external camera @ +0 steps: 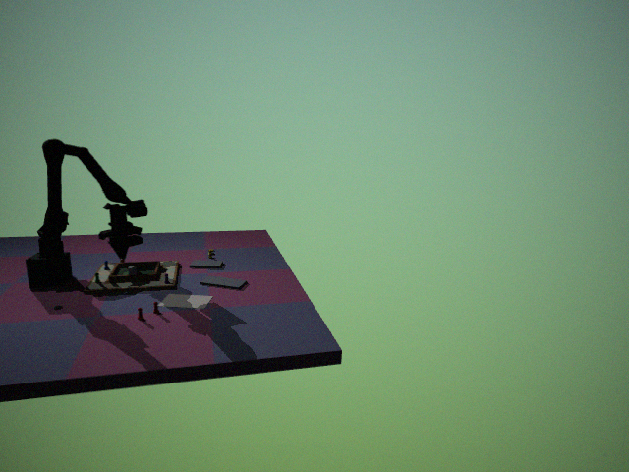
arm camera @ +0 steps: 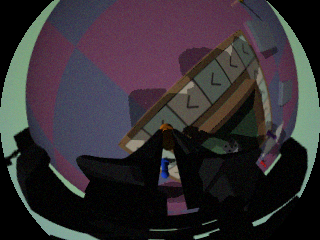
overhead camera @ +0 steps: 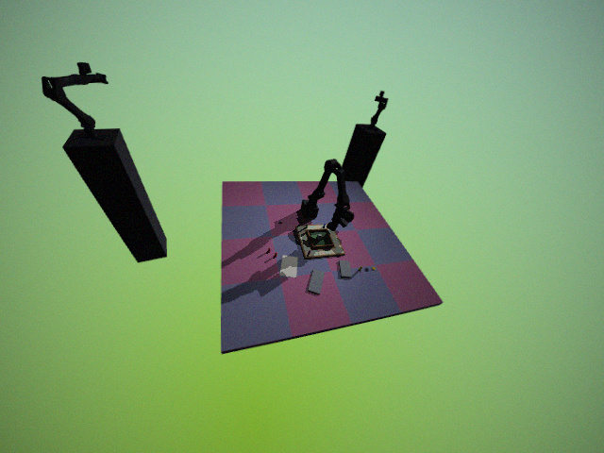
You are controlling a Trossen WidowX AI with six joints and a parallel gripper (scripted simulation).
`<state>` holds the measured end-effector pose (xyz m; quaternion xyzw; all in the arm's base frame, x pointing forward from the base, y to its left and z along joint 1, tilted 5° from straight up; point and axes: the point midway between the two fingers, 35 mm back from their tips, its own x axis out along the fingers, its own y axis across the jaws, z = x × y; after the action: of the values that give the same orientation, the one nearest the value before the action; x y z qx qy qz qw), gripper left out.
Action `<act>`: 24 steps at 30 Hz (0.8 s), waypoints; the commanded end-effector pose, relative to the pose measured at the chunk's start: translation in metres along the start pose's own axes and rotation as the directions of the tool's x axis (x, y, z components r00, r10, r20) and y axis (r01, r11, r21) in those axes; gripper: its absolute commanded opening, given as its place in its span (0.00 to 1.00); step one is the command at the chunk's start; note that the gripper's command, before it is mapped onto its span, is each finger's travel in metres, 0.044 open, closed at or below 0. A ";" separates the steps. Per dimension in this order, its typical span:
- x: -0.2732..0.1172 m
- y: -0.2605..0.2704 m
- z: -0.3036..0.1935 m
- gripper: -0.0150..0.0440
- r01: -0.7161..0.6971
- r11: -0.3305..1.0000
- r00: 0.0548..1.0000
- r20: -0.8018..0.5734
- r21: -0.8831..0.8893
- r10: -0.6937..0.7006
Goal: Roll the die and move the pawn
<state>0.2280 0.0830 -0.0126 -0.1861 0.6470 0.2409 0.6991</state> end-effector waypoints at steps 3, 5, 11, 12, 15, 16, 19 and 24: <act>0.013 0.001 -0.005 0.25 -0.001 1.000 1.000 -0.016 0.006 0.001; 0.016 0.001 -0.005 0.25 -0.001 1.000 1.000 -0.016 0.006 0.001; 0.011 0.000 0.000 0.39 -0.001 1.000 1.000 -0.002 0.000 0.001; 0.011 0.000 0.000 0.43 -0.001 1.000 1.000 -0.002 0.000 0.001; 0.011 0.000 0.000 0.57 -0.001 1.000 1.000 -0.002 0.000 0.001; 0.011 0.000 0.000 0.61 -0.001 1.000 1.000 -0.002 0.000 0.001; 0.000 0.000 0.001 0.74 -0.001 1.000 1.000 -0.005 0.001 0.001; -0.039 0.000 0.001 0.97 -0.001 1.000 1.000 -0.015 0.006 0.001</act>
<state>0.2246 0.0808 0.0051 -0.1833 0.6566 0.2383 0.6918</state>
